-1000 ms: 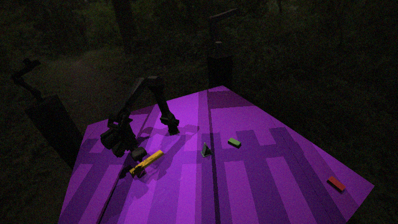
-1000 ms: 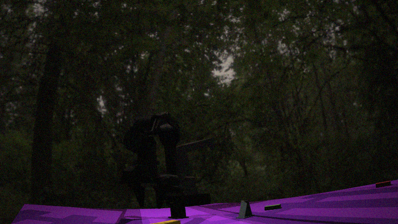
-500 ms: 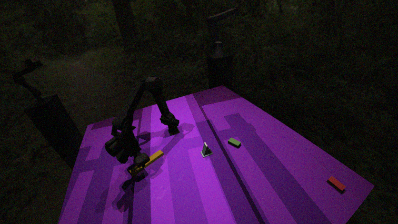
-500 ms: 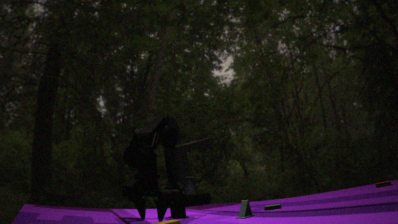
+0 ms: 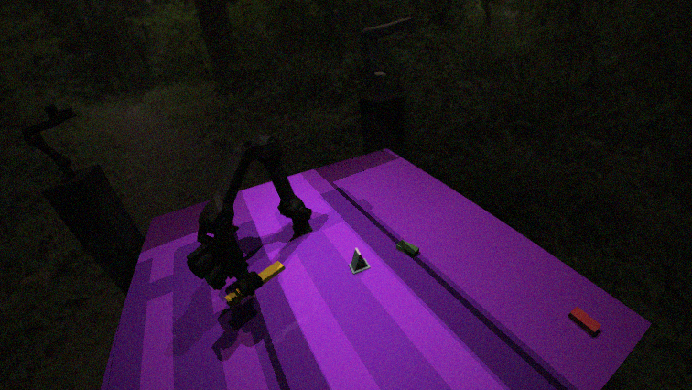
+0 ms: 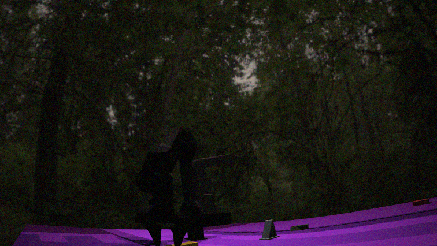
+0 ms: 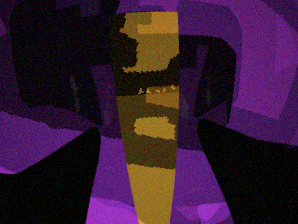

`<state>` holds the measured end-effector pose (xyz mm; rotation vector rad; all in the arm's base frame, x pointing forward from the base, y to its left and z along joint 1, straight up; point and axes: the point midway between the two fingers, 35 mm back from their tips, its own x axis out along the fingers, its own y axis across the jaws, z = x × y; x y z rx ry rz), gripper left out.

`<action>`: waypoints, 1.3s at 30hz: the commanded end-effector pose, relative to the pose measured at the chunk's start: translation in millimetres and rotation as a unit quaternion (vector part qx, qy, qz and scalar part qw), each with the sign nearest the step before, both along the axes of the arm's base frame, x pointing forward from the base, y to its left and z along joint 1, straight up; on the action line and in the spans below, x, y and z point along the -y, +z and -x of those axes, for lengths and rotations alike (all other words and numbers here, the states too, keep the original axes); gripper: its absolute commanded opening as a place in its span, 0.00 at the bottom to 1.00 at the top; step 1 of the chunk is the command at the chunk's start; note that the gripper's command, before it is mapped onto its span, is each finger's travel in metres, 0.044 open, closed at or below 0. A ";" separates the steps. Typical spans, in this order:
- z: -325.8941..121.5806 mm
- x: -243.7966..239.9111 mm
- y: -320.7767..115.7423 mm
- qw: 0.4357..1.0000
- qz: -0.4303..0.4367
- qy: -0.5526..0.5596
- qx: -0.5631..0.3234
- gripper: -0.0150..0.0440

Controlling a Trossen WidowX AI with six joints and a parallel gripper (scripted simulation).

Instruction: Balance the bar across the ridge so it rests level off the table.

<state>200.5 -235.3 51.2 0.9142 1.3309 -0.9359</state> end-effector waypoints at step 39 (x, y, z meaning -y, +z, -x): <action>-1.8 2.0 22.9 1.000 -0.003 0.000 -0.002 0.25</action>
